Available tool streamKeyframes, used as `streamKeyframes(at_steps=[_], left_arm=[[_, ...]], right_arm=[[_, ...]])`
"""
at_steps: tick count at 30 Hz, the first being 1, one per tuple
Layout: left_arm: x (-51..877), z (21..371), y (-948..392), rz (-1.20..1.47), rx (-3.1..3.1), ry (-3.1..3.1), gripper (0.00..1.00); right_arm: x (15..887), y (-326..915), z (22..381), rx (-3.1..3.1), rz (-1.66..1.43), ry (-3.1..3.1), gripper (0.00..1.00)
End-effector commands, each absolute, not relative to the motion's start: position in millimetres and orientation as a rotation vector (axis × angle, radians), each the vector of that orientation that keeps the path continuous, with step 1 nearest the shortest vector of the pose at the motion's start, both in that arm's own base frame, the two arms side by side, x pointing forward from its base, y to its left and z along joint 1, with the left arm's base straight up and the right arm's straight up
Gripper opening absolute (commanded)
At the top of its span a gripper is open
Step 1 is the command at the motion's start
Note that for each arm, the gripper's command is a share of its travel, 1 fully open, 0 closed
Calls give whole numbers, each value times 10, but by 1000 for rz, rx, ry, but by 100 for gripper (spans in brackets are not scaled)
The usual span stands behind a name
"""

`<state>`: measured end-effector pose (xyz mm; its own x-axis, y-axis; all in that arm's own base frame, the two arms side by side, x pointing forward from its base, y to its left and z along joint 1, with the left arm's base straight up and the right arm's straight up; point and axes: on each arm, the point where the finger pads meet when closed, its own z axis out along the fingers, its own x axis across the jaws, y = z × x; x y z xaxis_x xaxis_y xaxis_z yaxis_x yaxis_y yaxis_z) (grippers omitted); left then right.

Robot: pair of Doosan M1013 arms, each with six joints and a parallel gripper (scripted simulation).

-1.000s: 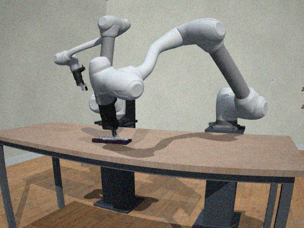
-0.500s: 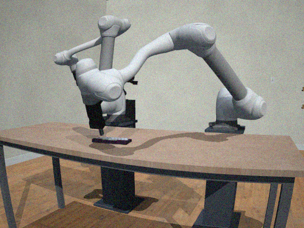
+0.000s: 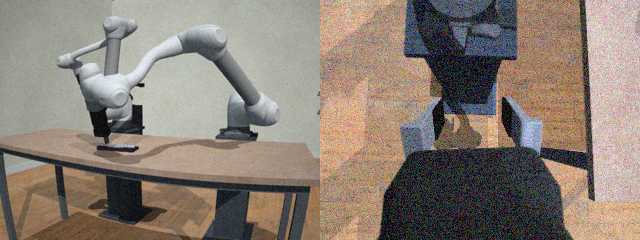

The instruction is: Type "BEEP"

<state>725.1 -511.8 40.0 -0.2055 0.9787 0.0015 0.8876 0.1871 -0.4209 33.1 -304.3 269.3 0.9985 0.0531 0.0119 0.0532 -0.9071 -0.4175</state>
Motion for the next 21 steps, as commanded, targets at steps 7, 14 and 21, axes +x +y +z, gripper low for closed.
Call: streamKeyframes(at_steps=[7,14,21], left_arm=[[7246,373,-5138,491,-1782,-2196,0],[7246,363,-5138,491,-1782,-2196,0],[7246,356,-5138,491,-1782,-2196,0]], right_arm=[[347,-3013,2689,-2704,-14,-79,100],[347,-3013,2689,-2704,-14,-79,100],[347,-3013,2689,-2704,-14,-79,100]])
